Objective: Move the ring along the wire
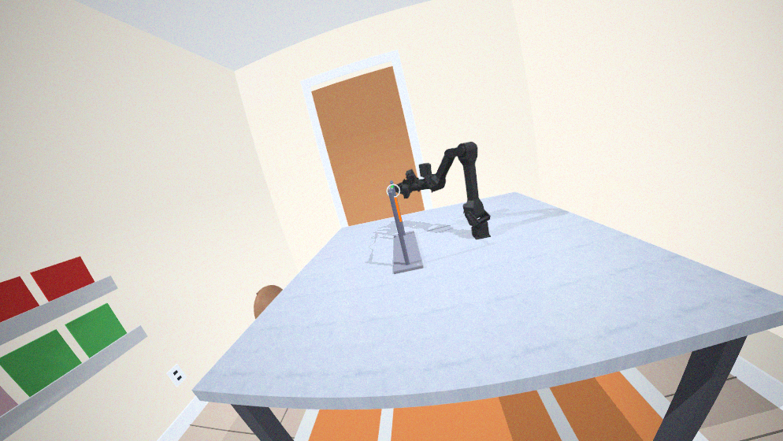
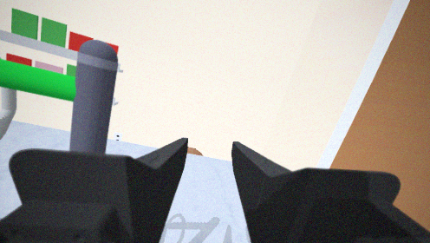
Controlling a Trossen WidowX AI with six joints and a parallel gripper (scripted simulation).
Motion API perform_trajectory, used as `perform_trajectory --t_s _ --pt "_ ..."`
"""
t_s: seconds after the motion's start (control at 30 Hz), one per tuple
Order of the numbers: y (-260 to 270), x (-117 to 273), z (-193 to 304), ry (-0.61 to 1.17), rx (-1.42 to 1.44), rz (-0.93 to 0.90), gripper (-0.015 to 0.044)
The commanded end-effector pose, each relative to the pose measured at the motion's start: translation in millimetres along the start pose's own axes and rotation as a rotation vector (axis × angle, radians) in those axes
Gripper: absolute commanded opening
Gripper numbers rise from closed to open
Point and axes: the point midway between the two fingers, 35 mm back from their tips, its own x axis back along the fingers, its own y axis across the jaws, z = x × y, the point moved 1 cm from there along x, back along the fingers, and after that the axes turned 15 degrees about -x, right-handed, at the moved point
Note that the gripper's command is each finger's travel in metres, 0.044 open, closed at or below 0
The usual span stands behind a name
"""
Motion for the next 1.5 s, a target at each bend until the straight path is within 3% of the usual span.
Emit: perform_trajectory --t_s 0.0,0.33,0.63,0.9,1.47 --pt "2 22 49 0.058 -0.029 -0.03 0.016" --pt "35 86 131 0.154 -0.109 -0.105 0.016" --pt "85 139 168 0.202 -0.197 -0.17 0.016" --pt "86 138 167 0.203 -0.198 -0.172 0.016" --pt "98 87 126 0.197 -0.197 -0.172 0.016"
